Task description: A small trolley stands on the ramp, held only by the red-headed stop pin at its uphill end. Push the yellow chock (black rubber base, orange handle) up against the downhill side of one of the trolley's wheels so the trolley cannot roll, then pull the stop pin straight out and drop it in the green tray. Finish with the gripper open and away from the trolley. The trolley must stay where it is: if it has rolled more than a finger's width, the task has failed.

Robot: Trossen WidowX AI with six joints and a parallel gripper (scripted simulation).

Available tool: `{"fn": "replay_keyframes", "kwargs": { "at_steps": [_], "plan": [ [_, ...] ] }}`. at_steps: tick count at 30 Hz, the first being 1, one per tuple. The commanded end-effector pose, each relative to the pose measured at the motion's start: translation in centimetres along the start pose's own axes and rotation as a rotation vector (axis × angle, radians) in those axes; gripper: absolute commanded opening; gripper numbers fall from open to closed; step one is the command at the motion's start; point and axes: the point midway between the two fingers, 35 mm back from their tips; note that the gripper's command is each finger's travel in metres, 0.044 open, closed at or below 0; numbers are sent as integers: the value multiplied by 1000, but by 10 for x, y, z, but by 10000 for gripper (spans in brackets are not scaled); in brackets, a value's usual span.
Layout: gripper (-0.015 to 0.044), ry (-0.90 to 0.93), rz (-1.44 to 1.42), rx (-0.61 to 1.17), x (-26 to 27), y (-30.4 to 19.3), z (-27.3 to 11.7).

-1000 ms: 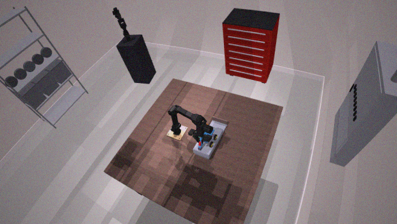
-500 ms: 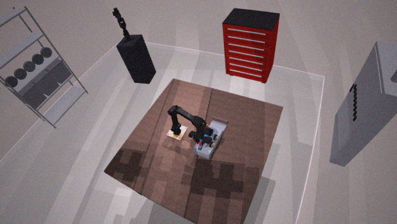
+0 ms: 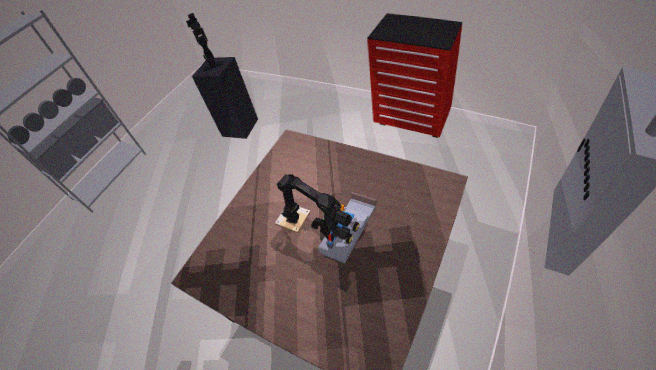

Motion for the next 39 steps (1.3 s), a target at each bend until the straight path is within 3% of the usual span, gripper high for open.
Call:
{"fn": "replay_keyframes", "kwargs": {
  "at_steps": [1,7,39],
  "plan": [
    [39,0,0,0,0,0,-1],
    [0,0,0,0,0,0,-1],
    [0,1,-1,2,2,-2,-21]
  ]
}}
Point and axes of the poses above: the point midway between the two fingers, 35 mm back from their tips, its own z axis out along the fingers, its own x axis across the jaws, y = z × x, and after that the axes turned 14 degrees about z, right-handed
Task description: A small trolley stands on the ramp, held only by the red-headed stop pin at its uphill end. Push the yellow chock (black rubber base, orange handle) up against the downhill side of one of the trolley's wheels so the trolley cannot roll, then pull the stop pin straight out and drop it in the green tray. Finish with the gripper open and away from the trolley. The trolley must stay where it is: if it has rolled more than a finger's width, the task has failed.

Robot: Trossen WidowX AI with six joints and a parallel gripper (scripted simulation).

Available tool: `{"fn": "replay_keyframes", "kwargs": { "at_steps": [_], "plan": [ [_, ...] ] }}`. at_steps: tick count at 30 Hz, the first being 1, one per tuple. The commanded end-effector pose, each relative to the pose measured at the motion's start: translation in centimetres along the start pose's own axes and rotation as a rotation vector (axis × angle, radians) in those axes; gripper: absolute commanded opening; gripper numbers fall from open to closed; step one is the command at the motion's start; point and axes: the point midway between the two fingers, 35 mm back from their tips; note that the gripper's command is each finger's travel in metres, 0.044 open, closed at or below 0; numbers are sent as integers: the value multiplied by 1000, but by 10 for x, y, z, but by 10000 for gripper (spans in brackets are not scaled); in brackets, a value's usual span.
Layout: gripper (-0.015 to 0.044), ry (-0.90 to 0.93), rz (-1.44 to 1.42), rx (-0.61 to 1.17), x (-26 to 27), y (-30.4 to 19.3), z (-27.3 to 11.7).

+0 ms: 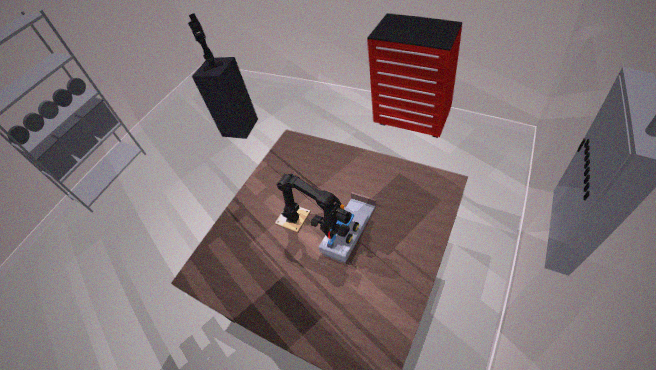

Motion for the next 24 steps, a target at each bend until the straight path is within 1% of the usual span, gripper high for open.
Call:
{"fn": "replay_keyframes", "kwargs": {
  "at_steps": [1,24],
  "plan": [
    [0,-5,4,4,-1,-1,-5],
    [0,-4,4,4,-1,-3,-18]
  ]
}}
Point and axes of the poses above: the point midway between the two fingers, 35 mm back from their tips, its own z axis out along the fingers, its own x axis across the jaws, y = z × x, and after that the axes turned 14 degrees about z, right-handed
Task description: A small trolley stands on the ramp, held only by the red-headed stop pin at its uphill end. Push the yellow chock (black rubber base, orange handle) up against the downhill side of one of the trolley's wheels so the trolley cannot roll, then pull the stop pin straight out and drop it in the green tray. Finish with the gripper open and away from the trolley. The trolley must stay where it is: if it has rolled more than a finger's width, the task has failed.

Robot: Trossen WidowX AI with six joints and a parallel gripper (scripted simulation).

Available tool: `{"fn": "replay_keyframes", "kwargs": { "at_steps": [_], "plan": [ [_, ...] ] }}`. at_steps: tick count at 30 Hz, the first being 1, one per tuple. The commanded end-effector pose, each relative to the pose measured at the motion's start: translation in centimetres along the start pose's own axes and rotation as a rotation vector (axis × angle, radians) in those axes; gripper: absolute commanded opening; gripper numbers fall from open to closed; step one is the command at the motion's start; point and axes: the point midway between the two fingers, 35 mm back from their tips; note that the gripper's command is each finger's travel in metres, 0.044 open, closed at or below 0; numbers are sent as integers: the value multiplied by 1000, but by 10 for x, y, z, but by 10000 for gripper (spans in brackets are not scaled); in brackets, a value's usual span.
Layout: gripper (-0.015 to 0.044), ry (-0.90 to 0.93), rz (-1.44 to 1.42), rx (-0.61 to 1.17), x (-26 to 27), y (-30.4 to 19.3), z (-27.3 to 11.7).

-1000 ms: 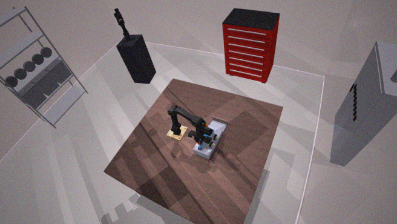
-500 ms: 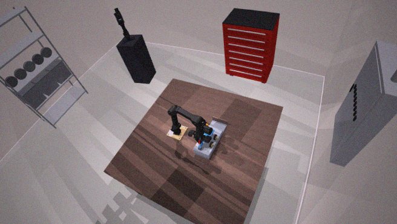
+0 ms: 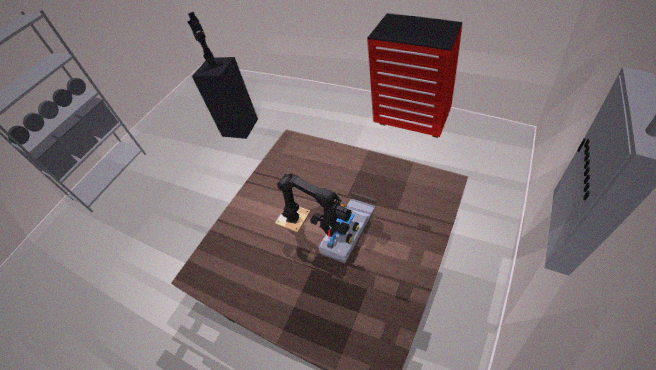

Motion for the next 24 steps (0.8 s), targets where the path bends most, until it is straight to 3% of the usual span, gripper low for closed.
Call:
{"fn": "replay_keyframes", "kwargs": {
  "at_steps": [1,24],
  "plan": [
    [0,-6,5,7,-1,-2,-4],
    [0,-7,5,8,-6,-17,-9]
  ]
}}
Point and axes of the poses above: the point midway between the two fingers, 35 mm back from their tips, its own z axis out along the fingers, its own x axis across the jaws, y = z × x, and after that the axes turned 14 degrees about z, right-handed
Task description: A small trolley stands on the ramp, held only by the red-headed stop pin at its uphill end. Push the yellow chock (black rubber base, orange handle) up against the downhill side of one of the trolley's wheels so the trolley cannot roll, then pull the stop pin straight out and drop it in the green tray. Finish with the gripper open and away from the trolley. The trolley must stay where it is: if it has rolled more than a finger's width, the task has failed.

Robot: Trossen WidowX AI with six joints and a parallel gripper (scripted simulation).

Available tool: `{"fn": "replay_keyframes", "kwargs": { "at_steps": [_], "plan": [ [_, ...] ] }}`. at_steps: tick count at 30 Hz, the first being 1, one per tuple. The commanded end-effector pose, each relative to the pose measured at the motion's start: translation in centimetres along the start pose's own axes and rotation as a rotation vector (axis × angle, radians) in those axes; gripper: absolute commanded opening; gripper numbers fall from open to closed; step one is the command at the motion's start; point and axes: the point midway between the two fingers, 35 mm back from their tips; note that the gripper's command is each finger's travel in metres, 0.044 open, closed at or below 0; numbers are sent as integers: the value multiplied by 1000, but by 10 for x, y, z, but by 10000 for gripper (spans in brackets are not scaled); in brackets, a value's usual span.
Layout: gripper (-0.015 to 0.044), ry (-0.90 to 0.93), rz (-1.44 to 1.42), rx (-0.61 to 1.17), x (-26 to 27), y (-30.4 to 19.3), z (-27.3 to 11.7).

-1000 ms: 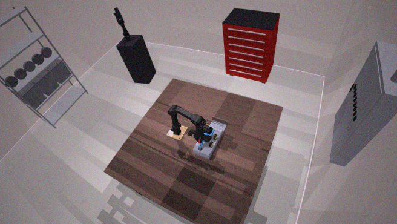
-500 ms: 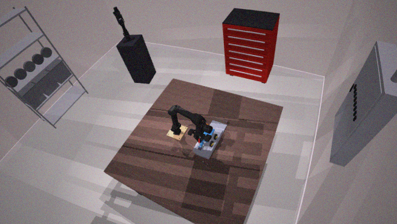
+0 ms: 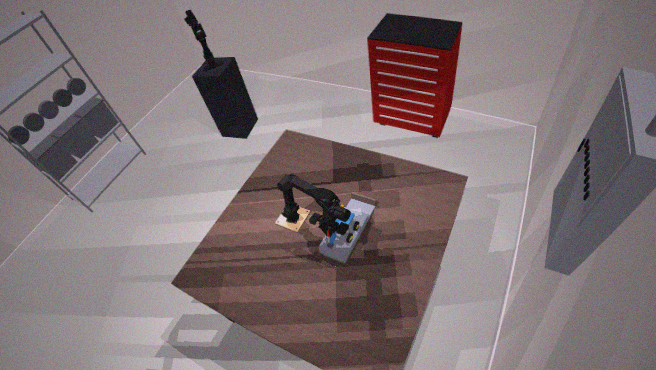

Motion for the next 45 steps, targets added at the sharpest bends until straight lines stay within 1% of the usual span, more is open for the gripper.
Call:
{"fn": "replay_keyframes", "kwargs": {
  "at_steps": [1,15,40,45],
  "plan": [
    [0,-6,2,5,-2,-7,0],
    [0,-6,2,6,-5,-23,1],
    [0,-1,0,8,72,-44,4],
    [0,0,0,8,75,-44,4]
  ]
}}
Point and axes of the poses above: the point midway between the two fingers, 35 mm back from their tips, its own z axis out along the fingers, its own x axis across the jaws, y = z × x, and after that the axes turned 14 degrees about z, right-handed
